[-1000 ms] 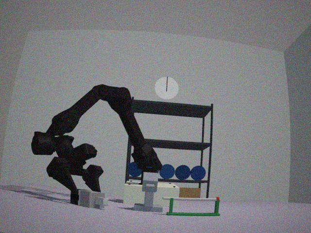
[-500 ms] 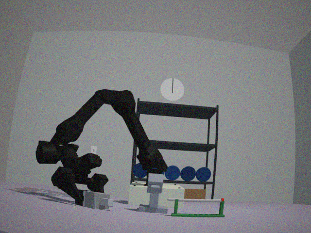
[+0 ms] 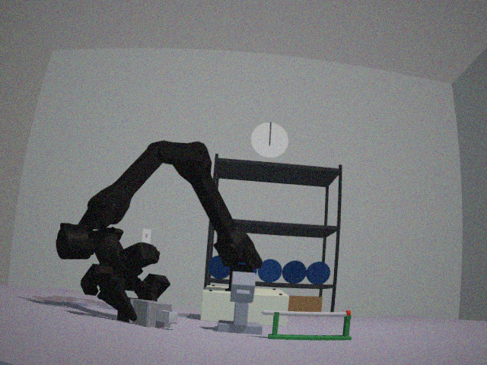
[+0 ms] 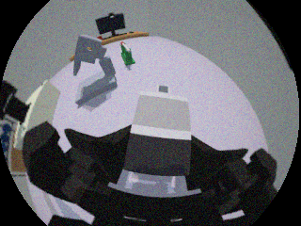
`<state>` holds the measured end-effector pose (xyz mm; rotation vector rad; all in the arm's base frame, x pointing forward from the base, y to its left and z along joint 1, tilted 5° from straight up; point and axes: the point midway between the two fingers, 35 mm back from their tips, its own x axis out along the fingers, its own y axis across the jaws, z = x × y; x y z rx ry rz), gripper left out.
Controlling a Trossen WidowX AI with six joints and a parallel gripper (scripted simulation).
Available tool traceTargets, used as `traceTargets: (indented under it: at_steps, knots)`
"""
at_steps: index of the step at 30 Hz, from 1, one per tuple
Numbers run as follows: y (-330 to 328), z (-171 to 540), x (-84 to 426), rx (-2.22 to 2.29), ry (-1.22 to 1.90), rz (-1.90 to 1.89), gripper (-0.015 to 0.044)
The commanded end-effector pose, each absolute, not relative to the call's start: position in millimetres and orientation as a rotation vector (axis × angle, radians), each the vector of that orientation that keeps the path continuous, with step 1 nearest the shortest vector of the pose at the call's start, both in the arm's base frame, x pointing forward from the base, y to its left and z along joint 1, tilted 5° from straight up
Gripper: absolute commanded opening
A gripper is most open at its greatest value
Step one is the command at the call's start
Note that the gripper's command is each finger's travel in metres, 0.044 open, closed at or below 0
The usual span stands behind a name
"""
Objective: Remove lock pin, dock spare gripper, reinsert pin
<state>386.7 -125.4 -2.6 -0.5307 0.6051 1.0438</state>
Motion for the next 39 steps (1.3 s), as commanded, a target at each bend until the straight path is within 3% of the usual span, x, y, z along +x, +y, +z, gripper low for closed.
traceTargets:
  at_steps: [1,4,12,26,39]
  knots:
    - [-124.9,-3.0,387.1,-0.527,0.602,1.043,0.0223]
    - [-124.9,-3.0,387.2,-0.527,0.602,1.043,0.0203]
    - [-126.5,25.3,386.9,-0.527,0.602,1.043,0.0]
    - [-122.9,115.3,373.7,-0.528,0.603,1.043,0.0]
    - [-123.0,108.5,372.6,-0.513,0.619,1.048,0.0]
